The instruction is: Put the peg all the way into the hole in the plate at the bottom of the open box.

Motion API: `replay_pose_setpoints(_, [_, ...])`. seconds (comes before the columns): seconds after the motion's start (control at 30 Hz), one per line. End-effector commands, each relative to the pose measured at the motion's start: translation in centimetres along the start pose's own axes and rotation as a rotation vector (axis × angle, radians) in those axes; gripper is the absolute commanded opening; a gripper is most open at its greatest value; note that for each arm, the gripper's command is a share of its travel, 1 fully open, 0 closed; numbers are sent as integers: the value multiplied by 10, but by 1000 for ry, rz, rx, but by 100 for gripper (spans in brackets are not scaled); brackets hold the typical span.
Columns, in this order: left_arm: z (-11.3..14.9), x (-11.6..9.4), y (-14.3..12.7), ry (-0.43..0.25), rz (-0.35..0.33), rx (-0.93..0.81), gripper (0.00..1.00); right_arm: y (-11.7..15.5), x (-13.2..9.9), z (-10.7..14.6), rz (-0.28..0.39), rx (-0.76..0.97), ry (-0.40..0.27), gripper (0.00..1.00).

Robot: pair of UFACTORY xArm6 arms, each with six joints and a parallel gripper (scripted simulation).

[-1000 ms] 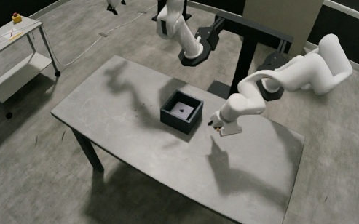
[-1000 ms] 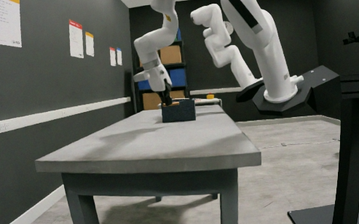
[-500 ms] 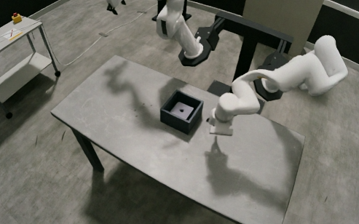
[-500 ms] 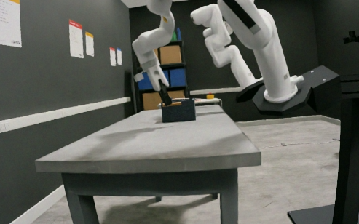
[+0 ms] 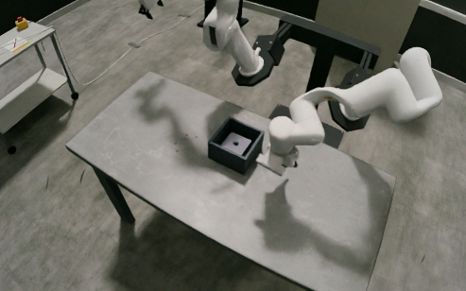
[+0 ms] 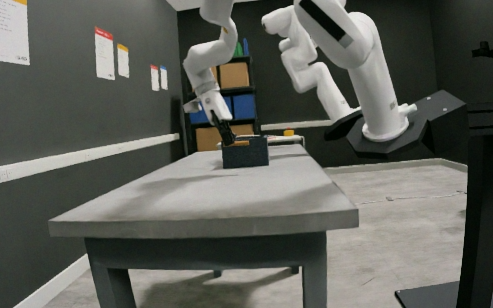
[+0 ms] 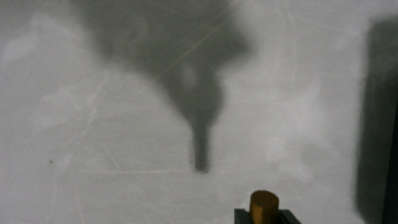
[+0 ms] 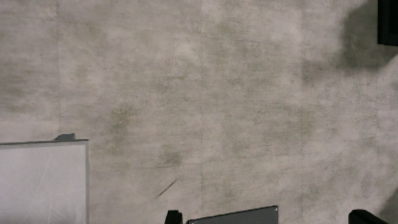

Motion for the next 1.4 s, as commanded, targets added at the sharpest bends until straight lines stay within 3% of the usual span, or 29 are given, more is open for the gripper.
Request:
replay_pose_setpoints(0.0, [-1,-1,3,-9,-32,95,0,0,-1,0,0,0,2,100])
replay_pose_setpoints(0.83, [-1,-1,6,-10,-68,194,0,0,-1,0,0,0,2,100])
replay_pose_setpoints(1.37, [8,0,6,102,-83,197,0,0,-1,0,0,0,2,100])
Point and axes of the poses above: on each arm, the point where the finger pads meet when closed, its own x axis out along the fingers, its own y axis across the jaws, z = x × y, the point moved 8 cm from there along -x, back along the fingers, and after that the axes turned 13 degrees about x, right-handed, at the moved point
